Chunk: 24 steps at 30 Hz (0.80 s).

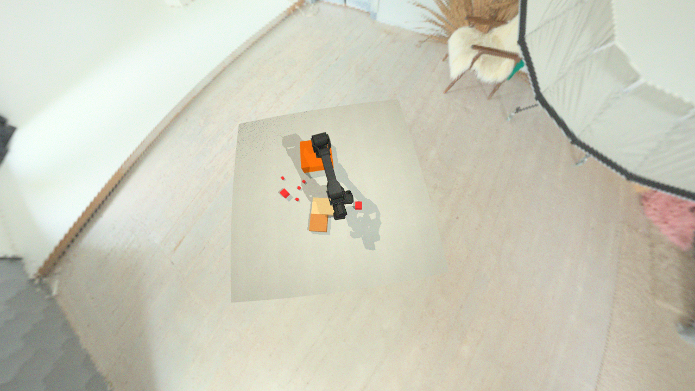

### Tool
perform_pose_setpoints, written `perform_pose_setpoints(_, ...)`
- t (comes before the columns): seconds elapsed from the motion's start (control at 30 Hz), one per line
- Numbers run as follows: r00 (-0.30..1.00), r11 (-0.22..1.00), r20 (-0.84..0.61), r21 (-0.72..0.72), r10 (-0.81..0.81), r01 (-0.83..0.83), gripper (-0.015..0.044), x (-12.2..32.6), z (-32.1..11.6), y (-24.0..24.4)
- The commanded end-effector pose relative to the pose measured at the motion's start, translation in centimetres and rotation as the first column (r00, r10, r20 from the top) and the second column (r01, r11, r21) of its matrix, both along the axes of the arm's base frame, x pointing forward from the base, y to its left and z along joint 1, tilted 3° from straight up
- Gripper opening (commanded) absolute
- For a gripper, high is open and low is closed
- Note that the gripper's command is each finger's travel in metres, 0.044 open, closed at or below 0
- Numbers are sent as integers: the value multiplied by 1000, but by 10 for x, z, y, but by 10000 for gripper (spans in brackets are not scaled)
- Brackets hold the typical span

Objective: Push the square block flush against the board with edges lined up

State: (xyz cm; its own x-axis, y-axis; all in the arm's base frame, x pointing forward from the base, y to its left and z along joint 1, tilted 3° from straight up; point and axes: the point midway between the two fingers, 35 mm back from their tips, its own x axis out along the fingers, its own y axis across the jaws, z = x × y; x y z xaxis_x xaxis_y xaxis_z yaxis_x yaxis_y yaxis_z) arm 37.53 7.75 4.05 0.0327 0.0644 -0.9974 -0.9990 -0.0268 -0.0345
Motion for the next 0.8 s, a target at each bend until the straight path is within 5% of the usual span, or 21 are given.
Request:
perform_pose_setpoints(0.0, 1000, 1000, -4, -1, 0, 0, 0, 0, -3, 6)
perform_pose_setpoints(0.17, 1000, 1000, -4, -1, 0, 0, 0, 1, -55, 9)
perform_pose_setpoints(0.77, 1000, 1000, -4, -3, 0, 0, 0, 2, -56, -10)
